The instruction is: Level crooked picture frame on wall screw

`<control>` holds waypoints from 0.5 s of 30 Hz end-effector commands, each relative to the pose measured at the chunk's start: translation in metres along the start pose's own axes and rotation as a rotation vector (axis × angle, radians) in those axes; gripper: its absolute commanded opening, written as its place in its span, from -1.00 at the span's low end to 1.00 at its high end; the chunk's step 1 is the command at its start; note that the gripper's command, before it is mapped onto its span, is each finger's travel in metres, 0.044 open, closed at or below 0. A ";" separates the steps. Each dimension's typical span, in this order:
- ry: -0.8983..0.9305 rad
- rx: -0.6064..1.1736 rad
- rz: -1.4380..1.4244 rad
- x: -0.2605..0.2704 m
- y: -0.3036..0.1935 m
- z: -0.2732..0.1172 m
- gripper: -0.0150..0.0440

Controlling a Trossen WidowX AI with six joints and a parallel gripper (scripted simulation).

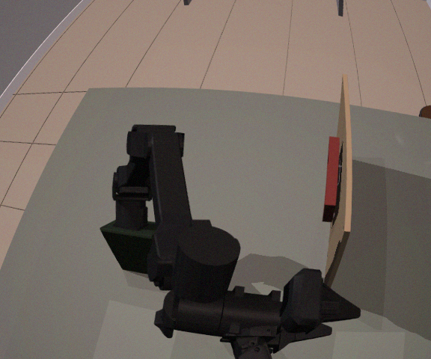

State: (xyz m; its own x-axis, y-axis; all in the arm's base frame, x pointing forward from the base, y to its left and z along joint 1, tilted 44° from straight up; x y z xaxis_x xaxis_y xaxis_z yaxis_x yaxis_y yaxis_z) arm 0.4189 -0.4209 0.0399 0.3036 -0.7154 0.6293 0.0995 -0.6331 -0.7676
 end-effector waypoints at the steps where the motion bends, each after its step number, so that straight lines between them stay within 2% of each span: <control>1: -0.001 -0.002 0.000 0.001 -0.003 0.002 0.78; 5: -0.013 -0.039 0.009 0.011 -0.058 0.038 0.42; 6: -0.015 -0.046 0.010 0.012 -0.069 0.045 0.39; 9: -0.019 -0.065 0.014 0.013 -0.103 0.062 0.39; 15: -0.024 -0.107 0.018 0.000 -0.201 0.099 0.39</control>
State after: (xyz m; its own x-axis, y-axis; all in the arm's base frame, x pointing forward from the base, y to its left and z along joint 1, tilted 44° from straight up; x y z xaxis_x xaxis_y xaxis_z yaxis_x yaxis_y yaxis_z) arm 0.4854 -0.3102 0.1582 0.3158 -0.7077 0.6320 0.0243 -0.6598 -0.7511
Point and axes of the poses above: the point midway between the two fingers, 35 mm back from their tips, its own z axis out along the fingers, its own x axis across the jaws, y = z × x, the point moved 2 cm from there along -z, back along the fingers, and after that the axes turned 4 degrees about z, right-handed, at the moved point
